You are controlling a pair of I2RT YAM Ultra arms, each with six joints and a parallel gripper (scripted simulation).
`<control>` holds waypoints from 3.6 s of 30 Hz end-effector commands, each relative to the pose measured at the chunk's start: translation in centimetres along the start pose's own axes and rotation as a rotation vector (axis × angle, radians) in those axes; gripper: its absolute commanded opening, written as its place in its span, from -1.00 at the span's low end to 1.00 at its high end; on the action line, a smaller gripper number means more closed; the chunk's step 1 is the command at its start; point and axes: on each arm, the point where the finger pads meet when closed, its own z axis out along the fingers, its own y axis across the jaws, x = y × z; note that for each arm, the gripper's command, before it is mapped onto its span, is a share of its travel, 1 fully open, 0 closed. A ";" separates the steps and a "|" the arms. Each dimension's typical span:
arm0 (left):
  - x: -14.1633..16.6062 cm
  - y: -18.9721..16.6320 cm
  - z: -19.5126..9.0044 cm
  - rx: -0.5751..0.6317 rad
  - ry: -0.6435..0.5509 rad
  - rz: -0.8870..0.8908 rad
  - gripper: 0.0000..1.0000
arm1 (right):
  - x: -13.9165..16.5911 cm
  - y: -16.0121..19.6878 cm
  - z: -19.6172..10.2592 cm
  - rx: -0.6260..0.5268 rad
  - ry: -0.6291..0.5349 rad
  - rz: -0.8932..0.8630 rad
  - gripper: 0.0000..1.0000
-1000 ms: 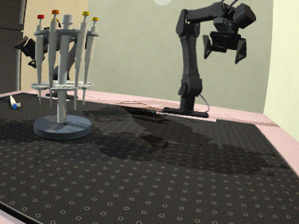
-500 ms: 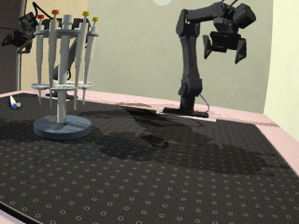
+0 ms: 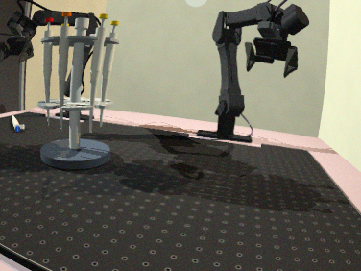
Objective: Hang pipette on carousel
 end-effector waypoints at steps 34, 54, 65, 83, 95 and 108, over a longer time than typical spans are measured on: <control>-0.7 0.3 -0.4 -0.008 -0.029 0.016 1.00 | 4.1 6.0 10.4 0.135 0.805 0.401 0.09; -0.7 0.3 -0.4 -0.008 -0.029 0.016 1.00 | 3.2 6.1 9.7 -0.108 0.762 -0.186 0.09; -0.7 0.3 -0.4 -0.008 -0.029 0.016 1.00 | 3.2 6.2 9.7 -0.236 0.739 -0.498 0.09; -0.7 0.3 -0.4 -0.008 -0.029 0.016 1.00 | 6.4 6.5 12.2 -0.285 0.745 -0.580 0.09; -0.7 0.3 -0.4 -0.008 -0.029 0.016 1.00 | 9.2 6.7 14.7 -0.309 0.772 -0.570 0.09; -0.7 0.3 -0.4 -0.008 -0.029 0.016 1.00 | 8.4 6.1 15.8 -0.255 0.714 -0.588 0.09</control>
